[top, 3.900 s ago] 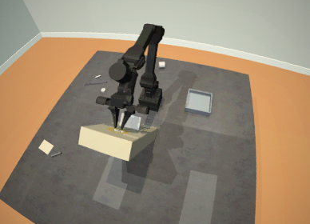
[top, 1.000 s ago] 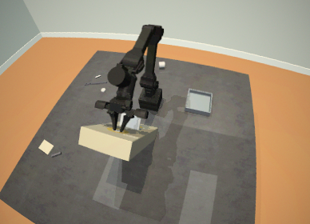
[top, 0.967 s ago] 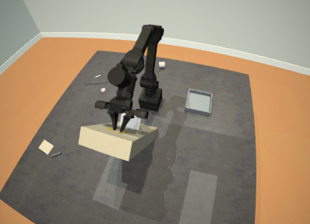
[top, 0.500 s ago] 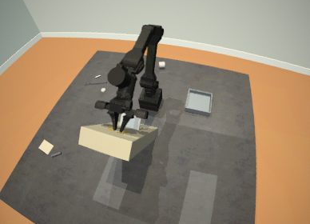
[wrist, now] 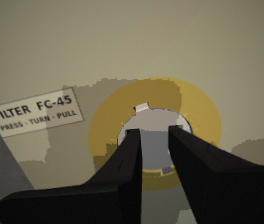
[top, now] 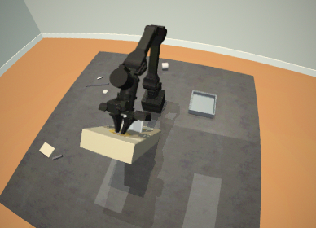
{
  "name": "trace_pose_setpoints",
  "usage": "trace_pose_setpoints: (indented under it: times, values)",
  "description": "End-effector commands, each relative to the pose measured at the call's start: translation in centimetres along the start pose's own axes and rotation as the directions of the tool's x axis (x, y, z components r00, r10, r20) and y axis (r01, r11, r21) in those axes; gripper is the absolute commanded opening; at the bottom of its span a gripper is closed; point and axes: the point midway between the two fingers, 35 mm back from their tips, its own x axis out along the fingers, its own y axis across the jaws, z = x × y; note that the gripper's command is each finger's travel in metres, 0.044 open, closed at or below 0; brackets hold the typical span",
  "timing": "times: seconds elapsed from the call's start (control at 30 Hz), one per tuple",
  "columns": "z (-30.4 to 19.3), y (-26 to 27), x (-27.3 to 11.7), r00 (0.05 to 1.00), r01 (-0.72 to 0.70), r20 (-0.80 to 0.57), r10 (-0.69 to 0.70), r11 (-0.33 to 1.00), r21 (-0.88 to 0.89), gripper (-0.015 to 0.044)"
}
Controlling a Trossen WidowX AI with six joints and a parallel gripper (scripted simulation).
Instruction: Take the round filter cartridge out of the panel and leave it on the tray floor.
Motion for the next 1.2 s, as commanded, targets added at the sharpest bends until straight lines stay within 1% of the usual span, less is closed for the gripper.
trace_pose_setpoints:
  times: [0.0, 0.27, 0.53, 0.87, 1.17]
  values:
    - [-0.1, -0.06, 0.55, 1.0, 0.003, -0.005, -0.002, 0.993, 0.115, 0.0]
    - [-0.11, -0.06, 0.6, 1.0, 0.004, -0.006, -0.002, 0.924, 0.383, 0.0]
    - [-0.11, -0.06, 0.63, 1.0, 0.005, -0.006, -0.002, 0.783, 0.622, 0.0]
    - [-0.11, -0.06, 0.65, 1.0, 0.006, -0.006, -0.002, 0.523, 0.853, 0.0]
    - [-0.11, -0.06, 0.67, 1.0, 0.006, -0.006, -0.002, 0.234, 0.972, 0.0]
